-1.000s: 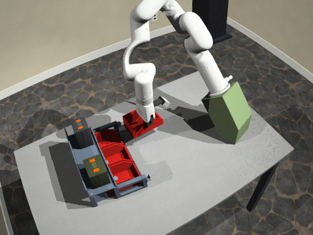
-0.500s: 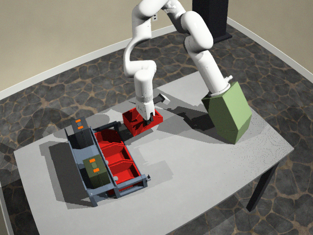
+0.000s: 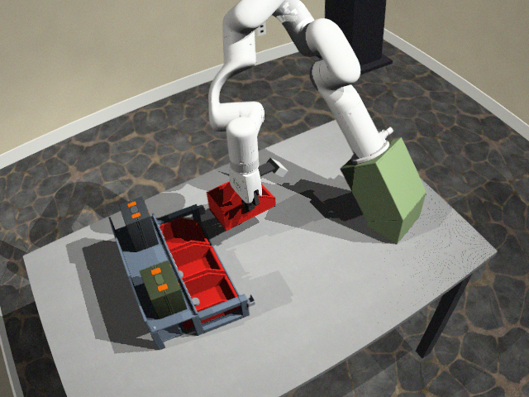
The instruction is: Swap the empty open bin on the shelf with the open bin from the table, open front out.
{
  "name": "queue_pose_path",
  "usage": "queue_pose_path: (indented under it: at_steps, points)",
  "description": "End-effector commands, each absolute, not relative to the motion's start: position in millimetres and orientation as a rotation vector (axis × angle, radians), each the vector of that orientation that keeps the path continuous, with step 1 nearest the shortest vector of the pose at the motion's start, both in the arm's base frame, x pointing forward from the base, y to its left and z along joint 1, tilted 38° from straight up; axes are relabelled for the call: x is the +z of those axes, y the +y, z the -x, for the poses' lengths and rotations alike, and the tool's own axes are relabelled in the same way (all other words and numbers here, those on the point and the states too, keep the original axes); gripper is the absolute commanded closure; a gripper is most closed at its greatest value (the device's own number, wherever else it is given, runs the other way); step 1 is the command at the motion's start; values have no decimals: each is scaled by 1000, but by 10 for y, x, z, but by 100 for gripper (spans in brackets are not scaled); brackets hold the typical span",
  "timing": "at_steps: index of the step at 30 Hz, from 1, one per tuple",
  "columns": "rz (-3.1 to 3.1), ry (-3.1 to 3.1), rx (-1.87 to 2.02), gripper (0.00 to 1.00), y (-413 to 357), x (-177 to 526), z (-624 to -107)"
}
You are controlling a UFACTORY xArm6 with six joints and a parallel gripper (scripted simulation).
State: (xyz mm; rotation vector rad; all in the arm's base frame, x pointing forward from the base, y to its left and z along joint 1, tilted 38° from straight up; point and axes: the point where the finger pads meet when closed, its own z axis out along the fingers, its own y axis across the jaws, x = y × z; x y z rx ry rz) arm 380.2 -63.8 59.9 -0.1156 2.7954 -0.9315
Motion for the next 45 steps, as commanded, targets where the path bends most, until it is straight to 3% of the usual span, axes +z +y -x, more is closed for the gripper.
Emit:
queue_pose_path:
  at_steps: [1,19,45]
  points:
    - [104,2792,-928,100,-565,559,-3820]
    - [-66,2762,-898,100,371,-101,-3952]
    - [-72,2761,-897,100,382,-157,-3965]
